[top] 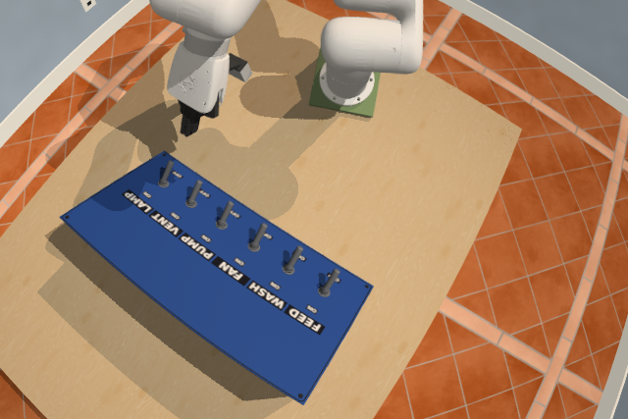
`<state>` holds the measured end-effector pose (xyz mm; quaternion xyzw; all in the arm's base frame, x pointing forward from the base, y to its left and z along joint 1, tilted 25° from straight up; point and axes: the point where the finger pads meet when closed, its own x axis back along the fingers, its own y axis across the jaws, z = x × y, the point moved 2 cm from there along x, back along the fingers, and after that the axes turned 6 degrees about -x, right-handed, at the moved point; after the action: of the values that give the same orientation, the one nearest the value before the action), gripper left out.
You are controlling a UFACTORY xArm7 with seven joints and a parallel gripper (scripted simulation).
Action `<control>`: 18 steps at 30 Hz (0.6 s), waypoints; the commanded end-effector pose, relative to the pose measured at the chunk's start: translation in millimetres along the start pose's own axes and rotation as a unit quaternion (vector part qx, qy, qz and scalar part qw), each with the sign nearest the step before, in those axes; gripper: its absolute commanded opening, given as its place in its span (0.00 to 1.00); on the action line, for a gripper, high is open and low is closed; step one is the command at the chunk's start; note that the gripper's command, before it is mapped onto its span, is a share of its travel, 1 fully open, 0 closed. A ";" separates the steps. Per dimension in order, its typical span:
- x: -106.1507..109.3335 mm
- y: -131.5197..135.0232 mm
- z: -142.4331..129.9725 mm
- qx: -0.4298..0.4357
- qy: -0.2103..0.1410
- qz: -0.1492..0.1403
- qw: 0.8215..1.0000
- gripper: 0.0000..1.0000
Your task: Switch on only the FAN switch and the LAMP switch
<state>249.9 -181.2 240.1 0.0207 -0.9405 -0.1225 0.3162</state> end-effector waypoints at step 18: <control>-54.5 -1.9 -1.2 0.000 -0.001 0.002 1.000 0.00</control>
<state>289.2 -176.5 210.7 0.0202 -0.9406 -0.1229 0.3158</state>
